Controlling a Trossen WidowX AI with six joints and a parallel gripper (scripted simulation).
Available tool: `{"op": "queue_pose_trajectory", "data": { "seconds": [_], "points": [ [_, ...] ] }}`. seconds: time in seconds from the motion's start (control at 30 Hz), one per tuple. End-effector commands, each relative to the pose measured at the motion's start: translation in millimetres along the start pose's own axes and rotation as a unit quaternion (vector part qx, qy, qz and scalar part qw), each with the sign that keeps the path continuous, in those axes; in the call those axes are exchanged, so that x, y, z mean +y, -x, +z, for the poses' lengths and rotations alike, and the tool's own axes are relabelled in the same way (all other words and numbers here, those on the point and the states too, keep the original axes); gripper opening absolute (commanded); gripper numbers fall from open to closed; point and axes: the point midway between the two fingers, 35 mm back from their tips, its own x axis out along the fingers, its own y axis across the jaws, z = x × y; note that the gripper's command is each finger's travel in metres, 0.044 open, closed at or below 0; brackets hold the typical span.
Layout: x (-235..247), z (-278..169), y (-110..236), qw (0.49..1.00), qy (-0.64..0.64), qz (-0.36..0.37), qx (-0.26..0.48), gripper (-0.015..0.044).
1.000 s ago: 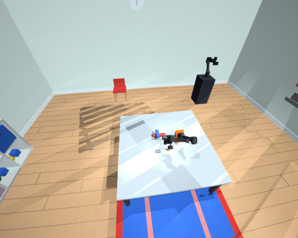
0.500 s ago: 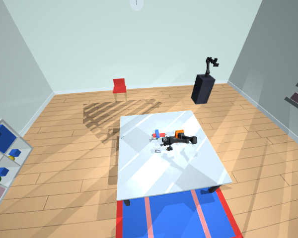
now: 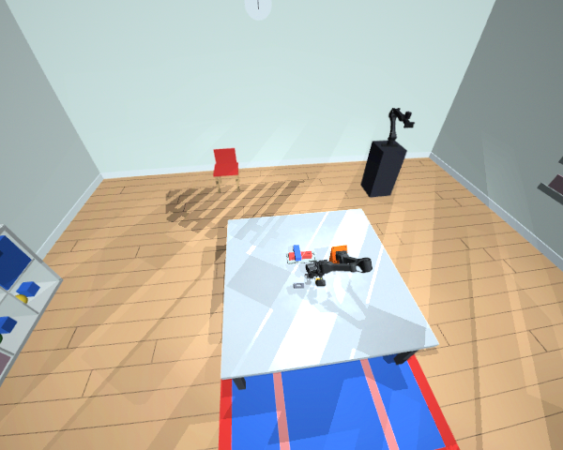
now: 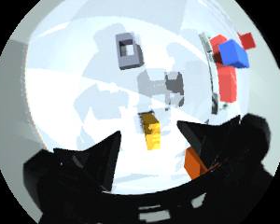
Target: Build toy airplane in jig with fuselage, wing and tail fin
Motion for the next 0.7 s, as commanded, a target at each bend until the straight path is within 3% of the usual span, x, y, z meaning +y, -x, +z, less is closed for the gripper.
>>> {"op": "queue_pose_trajectory", "data": {
  "seconds": [0.0, 0.27, 0.67],
  "points": [
    [-1.4, -2.6, -6.4, 1.0, -0.005, 0.0, 0.003, 0.044],
    [-0.4, -4.1, -16.0, 1.0, -0.005, 0.002, 0.003, 0.044],
    [-0.4, -4.1, -16.0, 1.0, -0.005, 0.002, 0.003, 0.0125]
  ]
}}
